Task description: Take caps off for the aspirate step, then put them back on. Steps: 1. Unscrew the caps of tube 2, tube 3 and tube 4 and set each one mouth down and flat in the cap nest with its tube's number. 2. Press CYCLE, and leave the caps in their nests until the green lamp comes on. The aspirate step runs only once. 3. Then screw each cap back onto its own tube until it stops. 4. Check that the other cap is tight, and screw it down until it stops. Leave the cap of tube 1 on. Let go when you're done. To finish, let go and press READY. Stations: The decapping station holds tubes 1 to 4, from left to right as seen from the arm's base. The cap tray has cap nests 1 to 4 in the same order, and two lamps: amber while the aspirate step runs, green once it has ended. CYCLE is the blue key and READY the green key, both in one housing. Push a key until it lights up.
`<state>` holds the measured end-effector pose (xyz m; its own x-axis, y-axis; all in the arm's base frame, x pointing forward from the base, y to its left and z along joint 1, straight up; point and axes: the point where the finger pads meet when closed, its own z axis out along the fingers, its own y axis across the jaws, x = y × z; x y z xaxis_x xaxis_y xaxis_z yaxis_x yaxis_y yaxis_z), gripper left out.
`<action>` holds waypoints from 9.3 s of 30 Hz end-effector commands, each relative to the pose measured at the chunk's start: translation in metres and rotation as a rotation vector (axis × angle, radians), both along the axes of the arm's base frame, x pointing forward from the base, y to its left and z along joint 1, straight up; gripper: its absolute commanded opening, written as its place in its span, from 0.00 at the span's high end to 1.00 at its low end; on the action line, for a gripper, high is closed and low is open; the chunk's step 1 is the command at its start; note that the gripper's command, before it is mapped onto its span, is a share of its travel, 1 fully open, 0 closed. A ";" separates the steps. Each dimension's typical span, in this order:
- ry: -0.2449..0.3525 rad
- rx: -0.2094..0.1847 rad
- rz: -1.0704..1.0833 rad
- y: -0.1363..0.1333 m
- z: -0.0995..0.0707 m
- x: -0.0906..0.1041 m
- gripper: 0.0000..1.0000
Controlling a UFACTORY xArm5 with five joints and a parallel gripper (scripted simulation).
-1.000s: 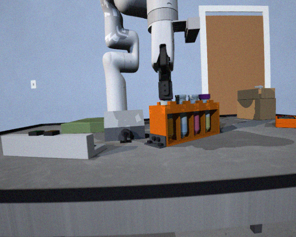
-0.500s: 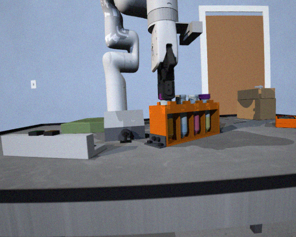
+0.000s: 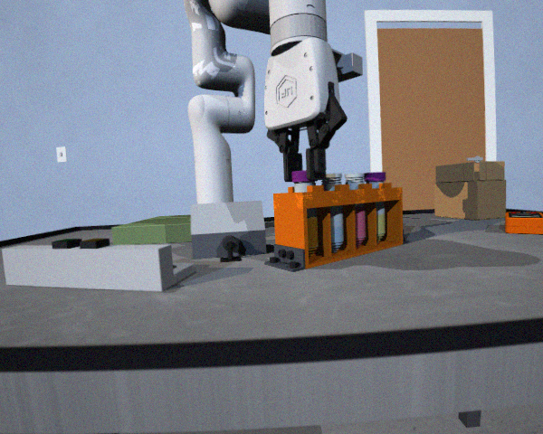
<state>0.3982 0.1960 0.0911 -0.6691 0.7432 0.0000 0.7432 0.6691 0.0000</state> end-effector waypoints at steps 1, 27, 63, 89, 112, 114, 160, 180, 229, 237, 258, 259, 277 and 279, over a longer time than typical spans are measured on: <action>-0.002 0.002 0.194 0.000 0.001 0.001 1.00; -0.003 0.002 0.689 0.000 0.002 0.001 0.54; -0.001 0.003 -0.659 0.000 0.001 0.001 0.54; -0.001 0.004 -0.882 0.000 0.001 0.001 1.00; -0.002 0.003 0.031 0.000 0.002 0.001 1.00; -0.002 0.003 0.117 0.000 0.002 0.001 1.00; -0.002 0.003 0.132 0.000 0.002 0.001 0.54; -0.002 0.003 -0.358 0.000 0.002 0.001 0.54; -0.002 0.003 0.082 0.000 0.002 0.001 0.54; -0.002 0.003 -0.096 0.000 0.006 0.001 0.54; -0.002 0.003 -0.096 0.000 0.009 0.001 1.00; -0.002 0.003 -0.096 0.000 0.009 0.001 1.00; -0.002 0.003 -0.096 0.000 0.039 0.001 1.00; -0.002 0.003 -0.096 0.000 0.045 0.001 1.00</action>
